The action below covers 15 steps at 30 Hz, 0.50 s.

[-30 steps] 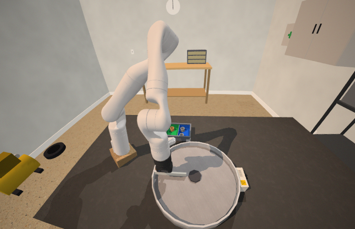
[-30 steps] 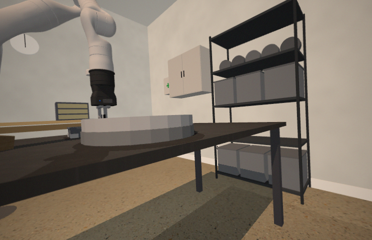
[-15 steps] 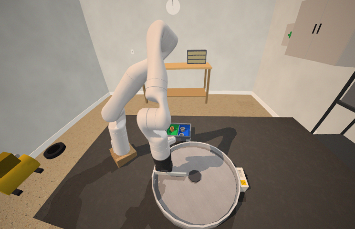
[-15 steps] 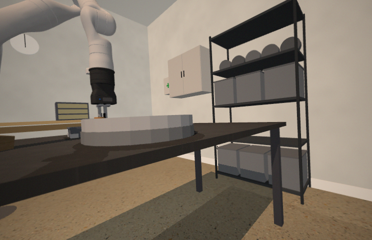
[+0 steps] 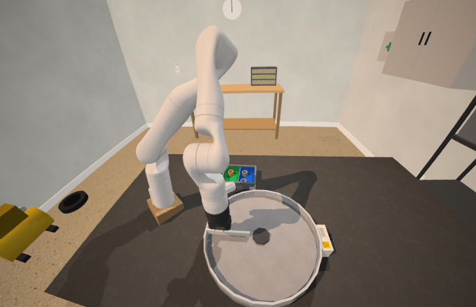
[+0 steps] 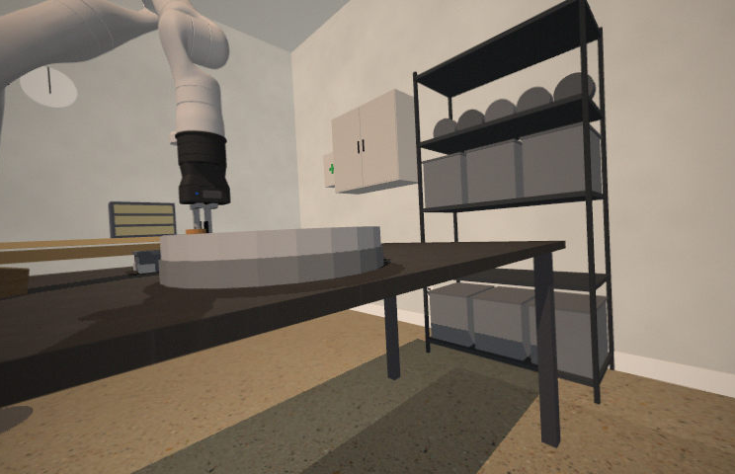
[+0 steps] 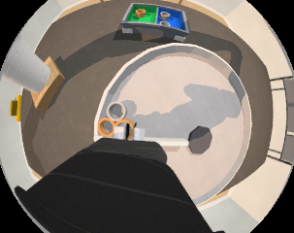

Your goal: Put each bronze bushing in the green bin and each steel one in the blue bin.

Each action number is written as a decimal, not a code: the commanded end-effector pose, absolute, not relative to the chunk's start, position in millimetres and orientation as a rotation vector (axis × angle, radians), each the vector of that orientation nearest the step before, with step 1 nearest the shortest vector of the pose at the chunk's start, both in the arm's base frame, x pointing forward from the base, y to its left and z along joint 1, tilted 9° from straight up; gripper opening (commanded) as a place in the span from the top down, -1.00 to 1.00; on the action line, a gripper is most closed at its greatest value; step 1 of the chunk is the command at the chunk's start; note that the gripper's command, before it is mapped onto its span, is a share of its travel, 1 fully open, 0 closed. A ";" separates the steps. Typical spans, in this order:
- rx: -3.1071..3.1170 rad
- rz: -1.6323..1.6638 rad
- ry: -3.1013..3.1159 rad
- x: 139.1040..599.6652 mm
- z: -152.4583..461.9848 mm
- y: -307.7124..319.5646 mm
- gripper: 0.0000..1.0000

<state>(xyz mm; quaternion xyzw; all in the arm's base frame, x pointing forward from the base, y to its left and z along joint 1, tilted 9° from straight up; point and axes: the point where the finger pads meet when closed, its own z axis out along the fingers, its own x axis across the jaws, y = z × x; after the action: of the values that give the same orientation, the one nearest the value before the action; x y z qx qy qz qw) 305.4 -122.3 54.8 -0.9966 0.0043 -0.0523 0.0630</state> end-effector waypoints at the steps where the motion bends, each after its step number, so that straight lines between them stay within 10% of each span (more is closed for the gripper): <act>1: -3.012 -0.160 0.013 305.5 56.3 -122.7 1.00; 15: -3.012 -0.160 0.013 305.0 61.1 -123.3 1.00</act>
<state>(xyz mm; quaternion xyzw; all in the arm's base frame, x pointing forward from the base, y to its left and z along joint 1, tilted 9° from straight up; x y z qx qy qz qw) 304.8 -123.0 60.0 -0.9966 0.0048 -0.0521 0.0632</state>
